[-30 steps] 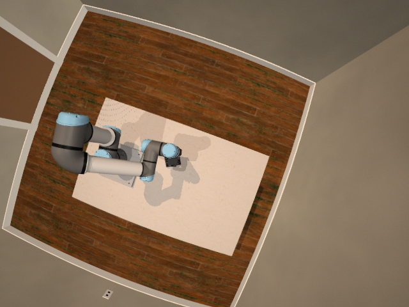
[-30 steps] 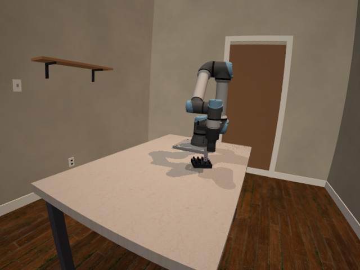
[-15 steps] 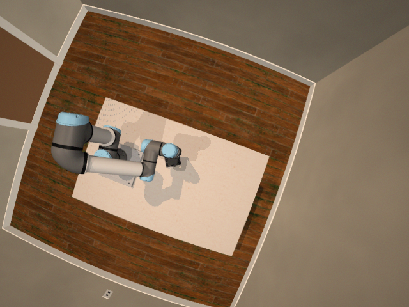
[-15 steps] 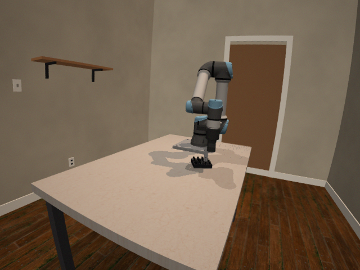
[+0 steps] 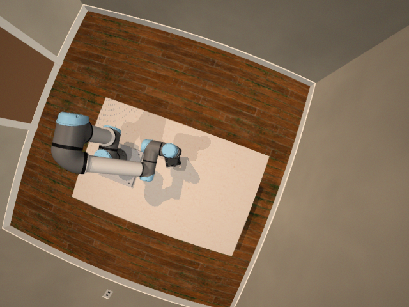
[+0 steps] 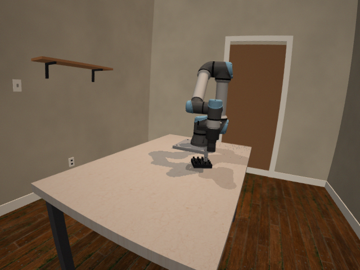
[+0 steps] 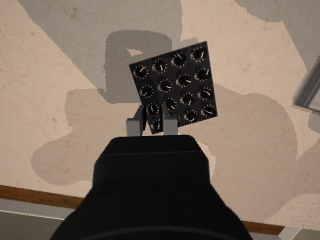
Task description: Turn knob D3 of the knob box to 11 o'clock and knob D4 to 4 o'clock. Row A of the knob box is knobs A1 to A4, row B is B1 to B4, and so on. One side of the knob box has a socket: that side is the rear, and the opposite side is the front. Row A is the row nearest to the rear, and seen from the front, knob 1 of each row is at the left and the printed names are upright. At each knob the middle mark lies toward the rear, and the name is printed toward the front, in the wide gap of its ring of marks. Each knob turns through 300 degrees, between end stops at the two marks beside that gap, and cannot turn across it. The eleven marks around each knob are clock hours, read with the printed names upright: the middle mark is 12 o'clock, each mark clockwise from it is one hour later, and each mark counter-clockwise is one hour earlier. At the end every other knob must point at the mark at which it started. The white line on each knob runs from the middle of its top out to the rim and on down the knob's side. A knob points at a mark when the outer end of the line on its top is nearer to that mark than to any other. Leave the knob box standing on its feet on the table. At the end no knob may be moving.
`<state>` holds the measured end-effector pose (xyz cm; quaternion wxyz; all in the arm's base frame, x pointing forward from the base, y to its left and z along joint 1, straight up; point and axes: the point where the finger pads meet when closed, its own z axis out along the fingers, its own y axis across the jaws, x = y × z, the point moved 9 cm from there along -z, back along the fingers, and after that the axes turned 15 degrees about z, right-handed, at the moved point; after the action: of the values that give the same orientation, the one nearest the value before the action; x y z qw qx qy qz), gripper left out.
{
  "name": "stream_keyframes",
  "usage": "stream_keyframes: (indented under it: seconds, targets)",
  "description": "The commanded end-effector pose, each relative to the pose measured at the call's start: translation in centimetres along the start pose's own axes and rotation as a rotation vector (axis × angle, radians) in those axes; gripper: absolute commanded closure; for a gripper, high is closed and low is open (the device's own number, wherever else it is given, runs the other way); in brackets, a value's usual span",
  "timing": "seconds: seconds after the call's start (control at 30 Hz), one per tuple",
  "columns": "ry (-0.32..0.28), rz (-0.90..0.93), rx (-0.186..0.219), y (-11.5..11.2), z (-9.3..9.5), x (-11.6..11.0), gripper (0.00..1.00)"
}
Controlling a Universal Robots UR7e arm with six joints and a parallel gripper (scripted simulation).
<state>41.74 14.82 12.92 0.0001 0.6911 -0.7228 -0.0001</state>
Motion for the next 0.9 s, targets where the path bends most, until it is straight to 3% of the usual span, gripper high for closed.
stream_keyframes:
  seconds: [0.0, 0.87]
  targets:
    - [0.000, -0.001, 0.001, 0.10, 0.01, -0.05, 0.54]
    - [0.001, -0.001, -0.003, 0.18, 0.79, -0.04, 0.54]
